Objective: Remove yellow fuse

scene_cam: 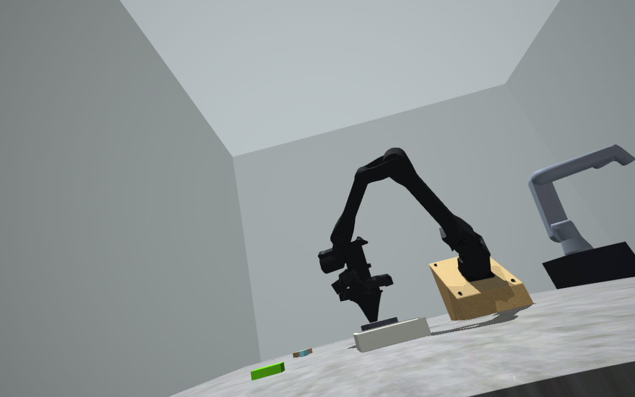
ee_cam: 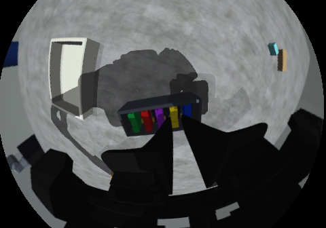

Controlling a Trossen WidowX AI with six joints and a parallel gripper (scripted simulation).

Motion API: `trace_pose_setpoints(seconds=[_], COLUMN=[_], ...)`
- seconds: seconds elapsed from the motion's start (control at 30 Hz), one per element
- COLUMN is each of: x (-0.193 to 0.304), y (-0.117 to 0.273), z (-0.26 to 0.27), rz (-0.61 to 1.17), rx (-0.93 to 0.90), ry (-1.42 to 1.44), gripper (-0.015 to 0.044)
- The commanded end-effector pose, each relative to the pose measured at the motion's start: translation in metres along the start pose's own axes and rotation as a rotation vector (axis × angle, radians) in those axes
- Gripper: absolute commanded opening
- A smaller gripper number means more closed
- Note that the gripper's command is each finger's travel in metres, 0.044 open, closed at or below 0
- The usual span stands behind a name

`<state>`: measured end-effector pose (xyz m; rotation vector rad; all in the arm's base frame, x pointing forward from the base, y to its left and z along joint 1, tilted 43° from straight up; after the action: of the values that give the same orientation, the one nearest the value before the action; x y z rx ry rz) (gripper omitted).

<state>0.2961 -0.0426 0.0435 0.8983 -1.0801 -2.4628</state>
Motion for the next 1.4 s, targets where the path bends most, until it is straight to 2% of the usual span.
trace_pose_setpoints(seconds=[0.0, 0.4, 0.73, 1.37], x=[0.0001, 0.0001, -0.0001, -0.0002], y=[-0.0043, -0.0084, -0.0073, -0.0003], z=[0.0006, 0.0007, 0.0003, -0.0002], rz=[-0.003, -0.004, 0.001, 0.0], rx=[-0.005, -0.005, -0.001, -0.001], ry=[-0.004, -0.004, 0.0, -0.001], gripper=[0.0065, 0.0065, 0.0, 0.0])
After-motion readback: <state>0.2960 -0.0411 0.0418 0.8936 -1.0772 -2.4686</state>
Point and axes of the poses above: the point midway between the two fingers, 35 mm back from their tips, its own y axis back along the fingers, its own z axis across the jaws, x = y × z, the point moved 9 cm from there along y, back along the fingers, and after that the axes turned 6 degrees about y, right-handed, at the moved point
